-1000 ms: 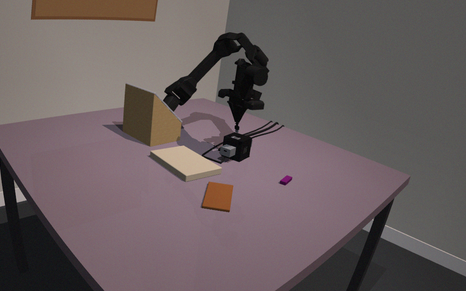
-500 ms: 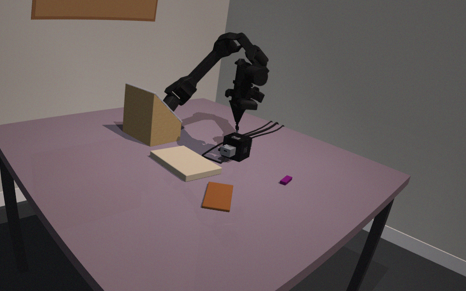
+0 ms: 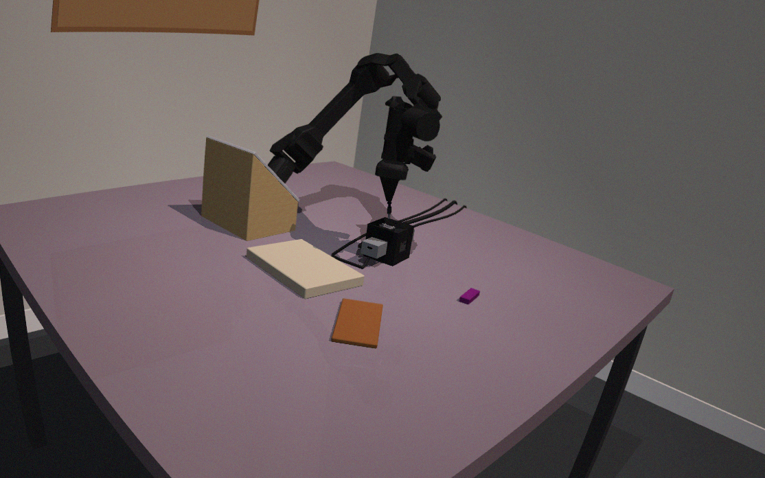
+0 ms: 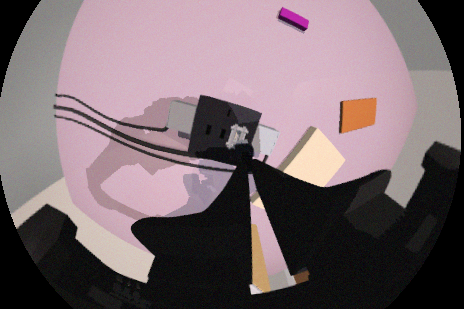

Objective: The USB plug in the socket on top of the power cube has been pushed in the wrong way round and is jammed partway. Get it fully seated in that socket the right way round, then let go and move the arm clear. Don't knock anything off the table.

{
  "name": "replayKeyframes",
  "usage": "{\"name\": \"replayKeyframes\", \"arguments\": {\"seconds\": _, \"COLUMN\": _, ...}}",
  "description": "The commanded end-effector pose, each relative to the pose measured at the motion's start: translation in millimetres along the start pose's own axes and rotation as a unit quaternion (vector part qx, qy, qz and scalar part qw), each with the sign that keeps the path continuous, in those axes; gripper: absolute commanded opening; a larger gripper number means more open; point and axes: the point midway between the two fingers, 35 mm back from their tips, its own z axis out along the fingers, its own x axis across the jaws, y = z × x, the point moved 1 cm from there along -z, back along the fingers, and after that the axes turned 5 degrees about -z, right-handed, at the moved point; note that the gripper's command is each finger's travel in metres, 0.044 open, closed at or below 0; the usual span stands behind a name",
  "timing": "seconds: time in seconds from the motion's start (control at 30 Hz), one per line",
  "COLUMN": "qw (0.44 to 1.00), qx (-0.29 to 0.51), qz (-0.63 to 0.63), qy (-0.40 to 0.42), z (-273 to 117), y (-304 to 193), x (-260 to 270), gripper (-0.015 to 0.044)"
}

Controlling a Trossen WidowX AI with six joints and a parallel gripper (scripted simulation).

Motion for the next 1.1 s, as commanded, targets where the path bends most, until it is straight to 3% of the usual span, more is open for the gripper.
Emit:
{"name": "replayKeyframes", "arguments": {"seconds": 0.0, "qw": 0.998, "qx": 0.000, "qz": 0.059, "qy": -0.001, "z": 0.1, "y": -0.1, "x": -0.2, "gripper": 0.0000}}
{"name": "replayKeyframes", "arguments": {"seconds": 0.53, "qw": 0.964, "qx": 0.000, "qz": 0.265, "qy": -0.001, "z": 0.1, "y": -0.1, "x": -0.2, "gripper": 0.0000}}
{"name": "replayKeyframes", "arguments": {"seconds": 1.07, "qw": 0.888, "qx": 0.000, "qz": 0.460, "qy": 0.000, "z": 0.1, "y": -0.1, "x": -0.2, "gripper": 0.0000}}
